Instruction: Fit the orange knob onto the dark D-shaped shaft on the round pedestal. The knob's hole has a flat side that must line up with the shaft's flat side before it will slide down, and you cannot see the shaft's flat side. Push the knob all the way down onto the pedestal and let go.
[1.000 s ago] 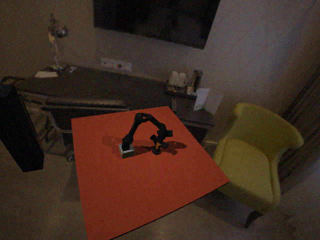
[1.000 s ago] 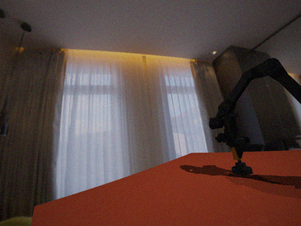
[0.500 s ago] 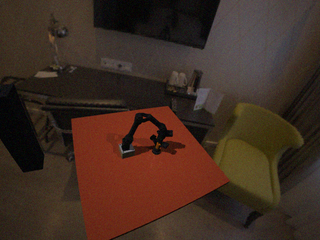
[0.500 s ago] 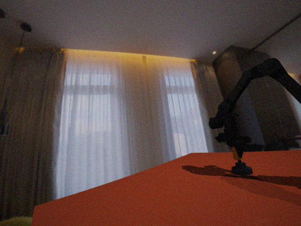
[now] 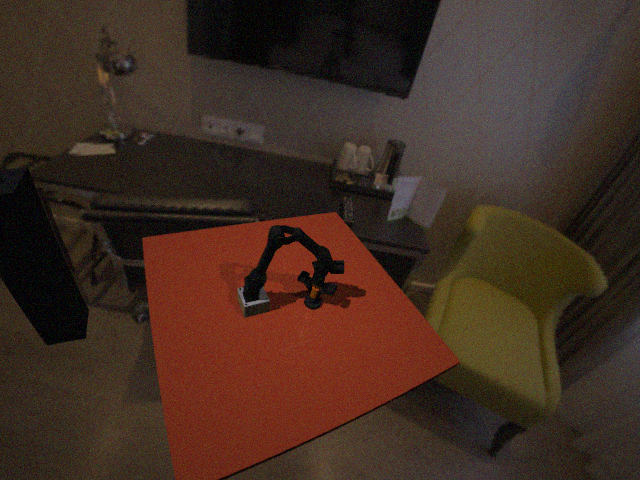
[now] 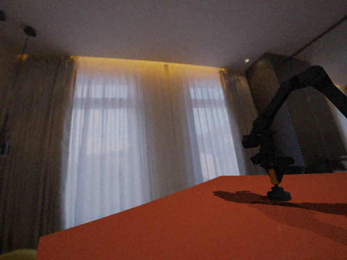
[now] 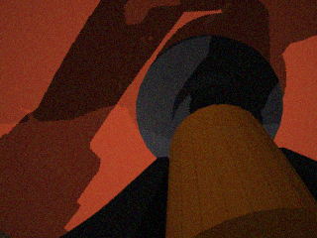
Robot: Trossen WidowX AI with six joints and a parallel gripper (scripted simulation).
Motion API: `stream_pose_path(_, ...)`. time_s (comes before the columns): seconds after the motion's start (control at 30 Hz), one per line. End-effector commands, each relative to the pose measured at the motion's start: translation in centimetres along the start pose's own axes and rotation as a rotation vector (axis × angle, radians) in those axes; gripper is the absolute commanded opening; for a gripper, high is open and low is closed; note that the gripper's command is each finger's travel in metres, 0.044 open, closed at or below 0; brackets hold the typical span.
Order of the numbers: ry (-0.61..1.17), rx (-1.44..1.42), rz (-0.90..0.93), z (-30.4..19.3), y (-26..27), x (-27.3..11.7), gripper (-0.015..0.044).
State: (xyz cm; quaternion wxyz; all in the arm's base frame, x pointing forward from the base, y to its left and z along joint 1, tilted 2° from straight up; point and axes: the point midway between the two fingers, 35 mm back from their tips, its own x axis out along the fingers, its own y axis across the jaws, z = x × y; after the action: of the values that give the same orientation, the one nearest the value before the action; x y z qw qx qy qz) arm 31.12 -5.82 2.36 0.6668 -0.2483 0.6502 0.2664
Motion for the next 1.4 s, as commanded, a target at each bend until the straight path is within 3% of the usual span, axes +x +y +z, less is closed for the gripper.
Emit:
stream_pose_path(0.0,0.001,-0.005,-0.005,0.03,-0.12,0.06,0.0000)
stream_pose_path(0.4,0.001,-0.014,-0.005,0.17,-0.31,-0.44,0.0000)
stream_pose_path(0.63,0.001,-0.214,-0.005,0.35,-0.57,-0.48,0.0000)
stream_pose_path(1.37,0.001,-0.268,-0.005,0.48,-0.77,-0.49,0.0000)
